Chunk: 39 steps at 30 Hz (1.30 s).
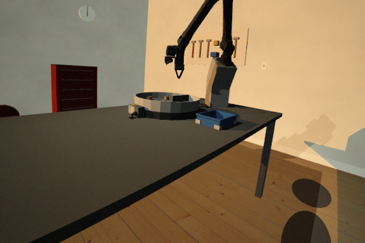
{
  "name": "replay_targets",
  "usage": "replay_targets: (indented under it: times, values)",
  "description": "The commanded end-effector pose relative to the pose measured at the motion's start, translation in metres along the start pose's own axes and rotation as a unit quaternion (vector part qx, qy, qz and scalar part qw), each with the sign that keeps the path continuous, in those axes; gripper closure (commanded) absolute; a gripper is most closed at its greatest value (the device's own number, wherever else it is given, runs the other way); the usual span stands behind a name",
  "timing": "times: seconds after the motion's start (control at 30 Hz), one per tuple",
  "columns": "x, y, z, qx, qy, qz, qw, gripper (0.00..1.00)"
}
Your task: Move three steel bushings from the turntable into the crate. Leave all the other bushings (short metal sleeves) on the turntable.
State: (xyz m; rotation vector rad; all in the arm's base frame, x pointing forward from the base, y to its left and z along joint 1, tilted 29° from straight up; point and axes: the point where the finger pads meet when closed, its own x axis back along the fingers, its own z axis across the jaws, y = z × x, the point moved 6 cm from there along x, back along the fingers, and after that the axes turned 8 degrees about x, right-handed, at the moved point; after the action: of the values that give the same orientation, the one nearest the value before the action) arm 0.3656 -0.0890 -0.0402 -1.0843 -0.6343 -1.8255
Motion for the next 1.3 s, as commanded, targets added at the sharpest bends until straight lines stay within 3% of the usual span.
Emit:
replay_targets:
  times: [0.0,1.07,1.1,1.27]
  values:
    - [0.0127,0.014,0.0077,0.015,0.004,-0.021,1.0,0.89]
    - [0.0127,0.014,0.0077,0.015,0.004,-0.021,1.0,0.89]
    - [0.0127,0.014,0.0077,0.015,0.004,-0.021,1.0,0.84]
    - [0.0127,0.014,0.0077,0.015,0.004,-0.021,1.0,0.84]
